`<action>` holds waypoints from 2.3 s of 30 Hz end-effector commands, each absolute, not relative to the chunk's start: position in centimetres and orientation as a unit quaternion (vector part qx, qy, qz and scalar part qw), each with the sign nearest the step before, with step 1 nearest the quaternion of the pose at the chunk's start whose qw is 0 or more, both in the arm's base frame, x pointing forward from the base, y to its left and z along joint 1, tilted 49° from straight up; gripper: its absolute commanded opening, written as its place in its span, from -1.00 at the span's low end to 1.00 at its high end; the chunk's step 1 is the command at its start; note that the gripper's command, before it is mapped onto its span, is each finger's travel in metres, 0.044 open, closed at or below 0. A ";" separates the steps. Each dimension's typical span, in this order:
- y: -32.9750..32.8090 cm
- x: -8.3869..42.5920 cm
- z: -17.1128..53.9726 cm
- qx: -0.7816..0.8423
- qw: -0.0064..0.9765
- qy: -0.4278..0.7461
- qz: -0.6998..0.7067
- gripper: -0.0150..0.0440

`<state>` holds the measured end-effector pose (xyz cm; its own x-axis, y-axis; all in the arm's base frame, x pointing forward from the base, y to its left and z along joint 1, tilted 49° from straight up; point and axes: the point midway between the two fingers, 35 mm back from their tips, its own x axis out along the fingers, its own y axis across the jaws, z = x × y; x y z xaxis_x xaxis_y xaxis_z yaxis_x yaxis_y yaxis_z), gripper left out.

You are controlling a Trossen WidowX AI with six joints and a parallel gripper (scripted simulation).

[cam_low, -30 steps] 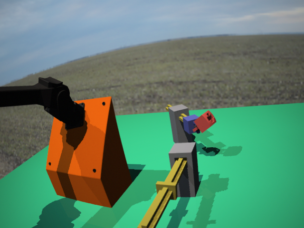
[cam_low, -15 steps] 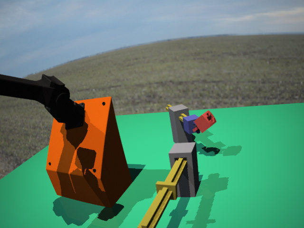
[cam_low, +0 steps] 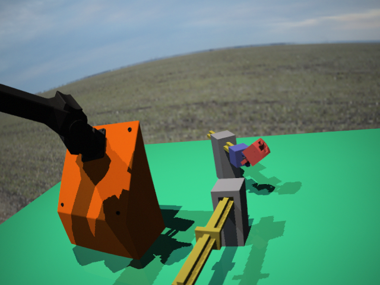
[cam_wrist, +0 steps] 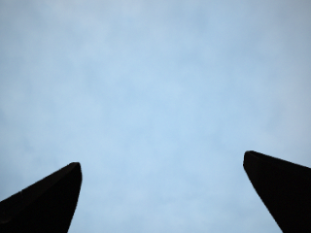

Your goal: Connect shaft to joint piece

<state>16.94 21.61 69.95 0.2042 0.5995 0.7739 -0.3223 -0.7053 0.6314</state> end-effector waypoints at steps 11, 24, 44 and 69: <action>27.4 28.4 61.3 0.699 0.503 0.151 0.485 1.00; 30.2 37.5 51.7 0.689 0.613 0.191 0.335 1.00; 29.8 46.8 34.5 0.588 0.754 0.273 0.110 1.00; 23.0 49.6 13.3 0.336 0.836 0.408 -0.149 1.00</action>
